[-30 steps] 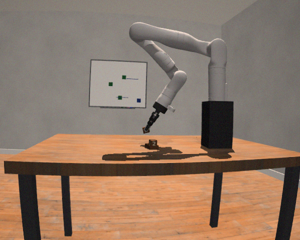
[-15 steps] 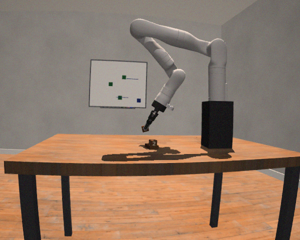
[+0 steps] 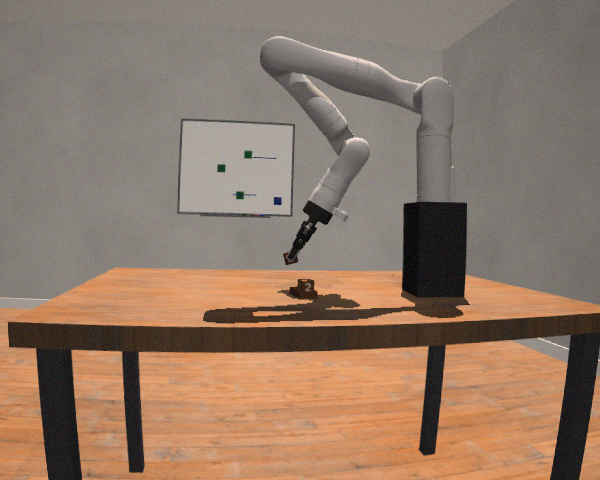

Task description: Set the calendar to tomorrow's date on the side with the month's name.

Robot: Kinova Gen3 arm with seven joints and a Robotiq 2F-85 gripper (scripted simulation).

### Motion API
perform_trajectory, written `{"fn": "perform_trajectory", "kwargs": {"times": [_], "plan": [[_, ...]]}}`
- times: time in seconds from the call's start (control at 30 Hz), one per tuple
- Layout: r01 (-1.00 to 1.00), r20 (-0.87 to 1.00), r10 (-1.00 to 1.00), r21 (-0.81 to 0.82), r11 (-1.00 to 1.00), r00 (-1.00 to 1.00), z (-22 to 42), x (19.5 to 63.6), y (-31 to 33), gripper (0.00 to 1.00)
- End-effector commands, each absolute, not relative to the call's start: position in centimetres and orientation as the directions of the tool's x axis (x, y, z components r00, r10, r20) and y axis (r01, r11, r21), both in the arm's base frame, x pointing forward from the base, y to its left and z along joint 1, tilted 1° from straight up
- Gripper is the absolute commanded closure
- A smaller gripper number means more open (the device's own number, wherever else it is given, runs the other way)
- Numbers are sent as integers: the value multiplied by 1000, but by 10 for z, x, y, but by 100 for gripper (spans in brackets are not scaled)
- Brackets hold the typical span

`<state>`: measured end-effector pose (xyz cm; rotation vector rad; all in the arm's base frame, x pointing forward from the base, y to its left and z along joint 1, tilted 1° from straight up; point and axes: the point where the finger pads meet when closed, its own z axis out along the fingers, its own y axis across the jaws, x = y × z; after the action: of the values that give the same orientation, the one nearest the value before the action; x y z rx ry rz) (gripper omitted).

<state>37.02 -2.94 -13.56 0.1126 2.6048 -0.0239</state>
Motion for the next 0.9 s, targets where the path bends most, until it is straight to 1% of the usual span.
{"fn": "perform_trajectory", "kwargs": {"times": [0.0, 0.87], "plan": [[86, -509, 77, 7, 996, -857, -135, 372, -29, 72], [91, -392, 91, 20, 996, -915, -140, 374, -25, 72]]}}
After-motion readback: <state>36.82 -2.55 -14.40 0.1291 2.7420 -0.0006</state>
